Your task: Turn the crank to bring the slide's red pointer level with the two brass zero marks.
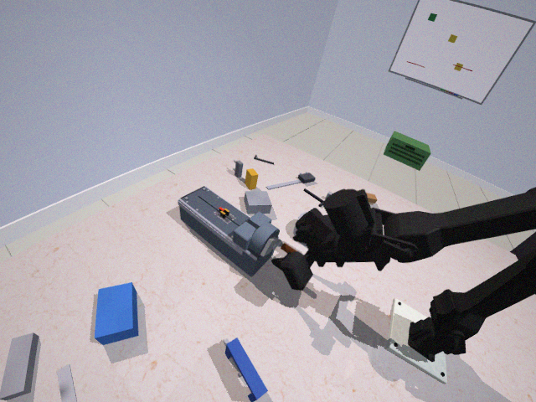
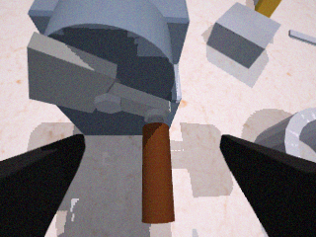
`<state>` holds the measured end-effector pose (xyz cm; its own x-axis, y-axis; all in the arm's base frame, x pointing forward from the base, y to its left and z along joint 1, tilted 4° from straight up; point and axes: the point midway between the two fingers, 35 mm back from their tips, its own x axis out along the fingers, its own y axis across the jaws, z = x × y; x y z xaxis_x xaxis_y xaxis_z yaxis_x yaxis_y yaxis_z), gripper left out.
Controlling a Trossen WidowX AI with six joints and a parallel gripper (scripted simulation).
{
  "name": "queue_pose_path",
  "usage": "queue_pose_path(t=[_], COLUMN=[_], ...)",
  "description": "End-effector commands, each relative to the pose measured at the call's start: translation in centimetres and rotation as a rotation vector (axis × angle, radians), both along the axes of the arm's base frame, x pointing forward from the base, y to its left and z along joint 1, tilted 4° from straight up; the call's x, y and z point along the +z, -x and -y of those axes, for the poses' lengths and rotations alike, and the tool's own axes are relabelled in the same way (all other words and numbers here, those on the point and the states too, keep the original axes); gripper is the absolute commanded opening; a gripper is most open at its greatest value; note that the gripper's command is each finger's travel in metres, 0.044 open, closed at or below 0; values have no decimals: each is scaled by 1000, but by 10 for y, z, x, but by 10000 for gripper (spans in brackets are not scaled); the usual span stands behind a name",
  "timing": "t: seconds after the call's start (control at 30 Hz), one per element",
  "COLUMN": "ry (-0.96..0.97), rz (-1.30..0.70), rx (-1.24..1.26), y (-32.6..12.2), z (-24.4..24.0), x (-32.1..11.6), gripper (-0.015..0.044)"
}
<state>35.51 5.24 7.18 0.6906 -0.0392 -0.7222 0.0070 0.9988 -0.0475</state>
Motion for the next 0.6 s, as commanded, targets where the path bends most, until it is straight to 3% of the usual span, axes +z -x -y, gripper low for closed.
queue_pose_path(t=[0.0, 0.27, 0.57], ry=[1, 1, 1], rz=[0, -1, -1], rx=[5, 5, 5], y=[1, 2, 2], z=[0, 1, 1], x=[-5, -15, -15], gripper=[440, 440, 204])
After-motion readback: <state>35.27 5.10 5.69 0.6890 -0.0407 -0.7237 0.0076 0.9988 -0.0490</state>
